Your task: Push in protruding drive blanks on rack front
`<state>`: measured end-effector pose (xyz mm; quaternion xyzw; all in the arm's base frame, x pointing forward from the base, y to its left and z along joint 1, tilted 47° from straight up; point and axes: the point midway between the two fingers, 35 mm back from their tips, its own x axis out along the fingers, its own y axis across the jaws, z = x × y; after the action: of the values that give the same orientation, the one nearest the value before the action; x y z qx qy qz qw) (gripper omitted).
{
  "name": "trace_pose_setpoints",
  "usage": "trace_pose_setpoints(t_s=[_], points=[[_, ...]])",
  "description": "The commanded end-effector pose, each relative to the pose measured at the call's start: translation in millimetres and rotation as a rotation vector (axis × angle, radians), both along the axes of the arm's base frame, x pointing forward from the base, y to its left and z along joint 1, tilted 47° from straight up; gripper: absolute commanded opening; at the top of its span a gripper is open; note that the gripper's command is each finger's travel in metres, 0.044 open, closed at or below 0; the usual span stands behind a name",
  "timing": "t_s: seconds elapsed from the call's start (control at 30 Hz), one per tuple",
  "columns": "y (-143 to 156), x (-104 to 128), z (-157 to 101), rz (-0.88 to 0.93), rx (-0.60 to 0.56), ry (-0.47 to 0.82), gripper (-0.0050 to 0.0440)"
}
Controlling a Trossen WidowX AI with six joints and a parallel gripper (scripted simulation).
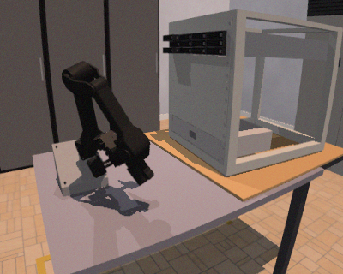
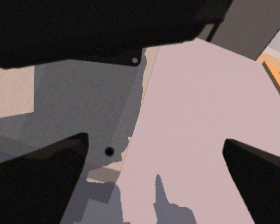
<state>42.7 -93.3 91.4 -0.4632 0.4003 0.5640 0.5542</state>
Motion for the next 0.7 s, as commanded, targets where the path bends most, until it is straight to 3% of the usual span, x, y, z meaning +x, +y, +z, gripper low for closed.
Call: trace_pose_setpoints(t_s=[0.0,0.53,0.57,0.67], points=[[-0.6,0.2,1.3,0.000,-0.010,-0.003,0.0400],[-0.6,0.2,1.3,0.000,-0.010,-0.003,0.0400],[-0.6,0.2,1.3,0.000,-0.010,-0.003,0.0440],[-0.6,0.2,1.3,0.000,-0.010,-0.003,0.0440]])
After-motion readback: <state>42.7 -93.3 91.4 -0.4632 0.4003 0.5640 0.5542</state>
